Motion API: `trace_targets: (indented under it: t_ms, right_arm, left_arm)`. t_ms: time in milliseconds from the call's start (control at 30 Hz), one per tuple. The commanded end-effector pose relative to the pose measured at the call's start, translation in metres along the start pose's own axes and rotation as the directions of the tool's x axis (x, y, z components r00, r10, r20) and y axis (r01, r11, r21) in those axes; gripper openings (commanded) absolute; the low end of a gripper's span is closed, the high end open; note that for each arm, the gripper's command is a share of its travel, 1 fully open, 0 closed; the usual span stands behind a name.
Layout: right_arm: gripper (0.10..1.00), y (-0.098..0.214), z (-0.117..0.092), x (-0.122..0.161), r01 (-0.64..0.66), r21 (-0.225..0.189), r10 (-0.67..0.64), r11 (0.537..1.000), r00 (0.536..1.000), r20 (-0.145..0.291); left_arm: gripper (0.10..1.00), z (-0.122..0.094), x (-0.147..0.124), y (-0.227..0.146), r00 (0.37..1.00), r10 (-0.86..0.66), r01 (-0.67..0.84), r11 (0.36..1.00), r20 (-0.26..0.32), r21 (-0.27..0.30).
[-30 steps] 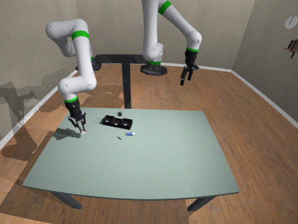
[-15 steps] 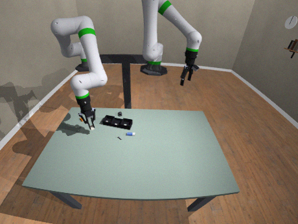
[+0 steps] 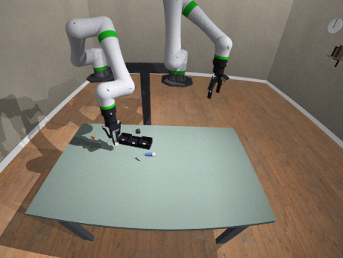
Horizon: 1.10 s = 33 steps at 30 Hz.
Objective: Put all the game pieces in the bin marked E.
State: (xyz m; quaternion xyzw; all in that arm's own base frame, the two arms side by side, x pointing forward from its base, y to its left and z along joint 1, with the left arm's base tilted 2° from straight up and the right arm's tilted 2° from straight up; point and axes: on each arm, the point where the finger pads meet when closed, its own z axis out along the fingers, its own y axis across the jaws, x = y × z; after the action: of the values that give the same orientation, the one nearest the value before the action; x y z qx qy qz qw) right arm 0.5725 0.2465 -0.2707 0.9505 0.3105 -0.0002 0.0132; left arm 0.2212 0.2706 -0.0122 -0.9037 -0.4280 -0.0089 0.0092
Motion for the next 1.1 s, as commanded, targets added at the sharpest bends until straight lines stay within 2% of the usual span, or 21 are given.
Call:
trace_targets:
  t_ms: [0, 333, 433, 533, 700, 767, 800, 900, 1000, 1067]
  right_arm:
    - [0.213, -0.020, -0.001, 0.002, 0.000, -0.001, 0.000, 1.000, 1.000, -0.002]
    - [0.213, -0.068, -0.001, 0.003, 0.000, -0.001, 0.000, 1.000, 1.000, -0.002]
    - [0.213, -0.086, -0.001, 0.003, 0.149, -0.001, -0.149, 0.989, 0.989, -0.002]
    - [0.213, -0.104, -0.001, 0.004, 0.227, -0.002, -0.227, 0.974, 0.974, -0.002]
    - [0.213, -0.134, -0.001, 0.004, 0.411, -0.005, -0.411, 0.912, 0.912, -0.001]
    - [0.213, -0.134, -0.001, 0.004, 0.411, -0.005, -0.411, 0.912, 0.912, -0.001]
    - [0.213, -0.140, -0.001, 0.004, 0.507, -0.005, -0.507, 0.862, 0.862, -0.001]
    - [0.213, -0.152, -0.001, 0.005, 0.578, -0.007, -0.578, 0.816, 0.816, 0.000]
    - [0.213, -0.154, -0.001, 0.005, 0.664, -0.002, -0.664, 0.748, 0.748, -0.001]
    - [0.213, -0.154, -0.001, 0.005, 0.666, -0.002, -0.666, 0.746, 0.746, -0.001]
  left_arm:
    - [1.000, -0.001, 0.001, 0.000, 1.000, 0.000, 0.000, 1.000, -0.001, 0.000]
    - [1.000, -0.001, 0.001, 0.000, 1.000, 0.000, 0.000, 1.000, -0.001, 0.000]
    - [1.000, -0.001, 0.001, 0.000, 1.000, 0.000, 0.000, 1.000, -0.001, 0.000]
    - [1.000, -0.001, 0.001, 0.000, 1.000, 0.000, 0.000, 1.000, -0.001, 0.000]
    - [1.000, -0.001, 0.001, 0.000, 1.000, 0.000, 0.000, 1.000, -0.001, 0.000]
    - [1.000, -0.001, 0.001, 0.000, 1.000, 0.000, 0.000, 1.000, -0.001, 0.000]
    - [1.000, -0.001, 0.001, 0.000, 1.000, 0.000, 0.000, 1.000, -0.001, 0.000]
    - [1.000, -0.001, 0.001, 0.000, 1.000, 0.000, 0.000, 1.000, -0.001, 0.000]
    - [1.000, -0.001, 0.001, 0.000, 1.000, 0.000, 0.000, 1.000, -0.001, 0.000]
    - [1.000, -0.001, 0.001, 0.000, 1.000, 0.000, 0.000, 1.000, -0.001, 0.000]
